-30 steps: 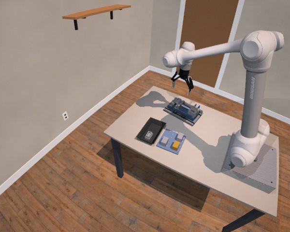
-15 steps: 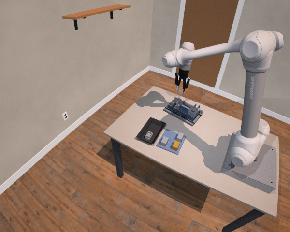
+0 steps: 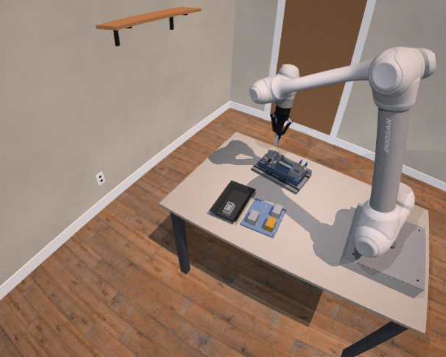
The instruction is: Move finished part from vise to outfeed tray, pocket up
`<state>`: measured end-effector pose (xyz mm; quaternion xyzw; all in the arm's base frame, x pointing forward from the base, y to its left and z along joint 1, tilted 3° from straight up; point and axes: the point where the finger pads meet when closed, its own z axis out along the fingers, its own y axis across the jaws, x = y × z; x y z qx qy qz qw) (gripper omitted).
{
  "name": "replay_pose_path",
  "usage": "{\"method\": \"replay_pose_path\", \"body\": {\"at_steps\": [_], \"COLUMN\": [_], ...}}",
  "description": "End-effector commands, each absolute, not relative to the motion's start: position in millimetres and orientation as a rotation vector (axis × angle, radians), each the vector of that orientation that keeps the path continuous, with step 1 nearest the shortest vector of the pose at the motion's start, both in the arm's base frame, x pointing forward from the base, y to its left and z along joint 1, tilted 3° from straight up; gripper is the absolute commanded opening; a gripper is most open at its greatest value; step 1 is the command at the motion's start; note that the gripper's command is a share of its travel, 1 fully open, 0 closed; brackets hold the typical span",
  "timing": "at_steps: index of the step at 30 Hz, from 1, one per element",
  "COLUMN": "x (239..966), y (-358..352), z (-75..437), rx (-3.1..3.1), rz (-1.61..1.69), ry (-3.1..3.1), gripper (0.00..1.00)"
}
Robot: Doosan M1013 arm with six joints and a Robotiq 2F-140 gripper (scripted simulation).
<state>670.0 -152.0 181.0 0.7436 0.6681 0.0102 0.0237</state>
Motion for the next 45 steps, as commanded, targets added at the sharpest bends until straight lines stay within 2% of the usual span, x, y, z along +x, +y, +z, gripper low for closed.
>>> {"method": "replay_pose_path", "body": {"at_steps": [1,15,16,45], "x": [670.0,670.0,670.0,670.0], "y": [-152.0,-152.0,-152.0,-152.0], "z": [181.2,181.2,181.2,181.2], "rx": [2.301,2.301,2.301,2.301], "rz": [0.032,0.032,0.032,0.032], "ry": [2.068,2.068,2.068,2.068], "gripper": [0.00,0.00,0.40,0.40]}}
